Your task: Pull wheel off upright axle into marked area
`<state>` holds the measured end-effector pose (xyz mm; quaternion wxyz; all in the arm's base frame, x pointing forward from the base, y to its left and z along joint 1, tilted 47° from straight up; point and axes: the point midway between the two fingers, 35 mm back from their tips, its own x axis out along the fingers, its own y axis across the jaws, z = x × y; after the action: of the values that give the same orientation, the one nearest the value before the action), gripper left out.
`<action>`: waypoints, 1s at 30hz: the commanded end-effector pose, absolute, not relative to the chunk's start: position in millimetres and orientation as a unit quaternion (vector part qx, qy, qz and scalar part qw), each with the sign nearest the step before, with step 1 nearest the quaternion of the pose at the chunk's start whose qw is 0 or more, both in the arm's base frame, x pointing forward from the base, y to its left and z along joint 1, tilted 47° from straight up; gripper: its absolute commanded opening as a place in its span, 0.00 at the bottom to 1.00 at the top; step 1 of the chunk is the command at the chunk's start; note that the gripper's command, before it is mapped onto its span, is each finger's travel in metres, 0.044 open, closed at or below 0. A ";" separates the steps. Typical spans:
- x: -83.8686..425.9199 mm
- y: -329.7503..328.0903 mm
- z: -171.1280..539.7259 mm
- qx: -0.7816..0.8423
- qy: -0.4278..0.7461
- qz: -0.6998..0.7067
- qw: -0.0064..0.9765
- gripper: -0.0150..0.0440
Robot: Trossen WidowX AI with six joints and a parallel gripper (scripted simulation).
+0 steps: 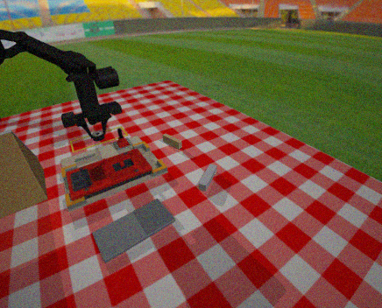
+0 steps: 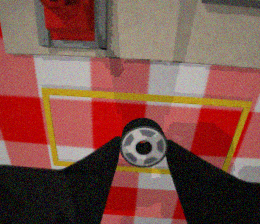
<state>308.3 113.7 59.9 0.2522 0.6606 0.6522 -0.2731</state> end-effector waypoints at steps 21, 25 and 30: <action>248.5 23.6 101.8 0.662 0.649 -0.279 0.251 1.00; 224.2 11.7 105.9 0.662 0.651 -0.276 0.249 1.00; 224.2 11.7 105.9 0.662 0.651 -0.276 0.249 1.00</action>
<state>228.3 11.9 106.6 0.2498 0.6646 0.6485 -0.2745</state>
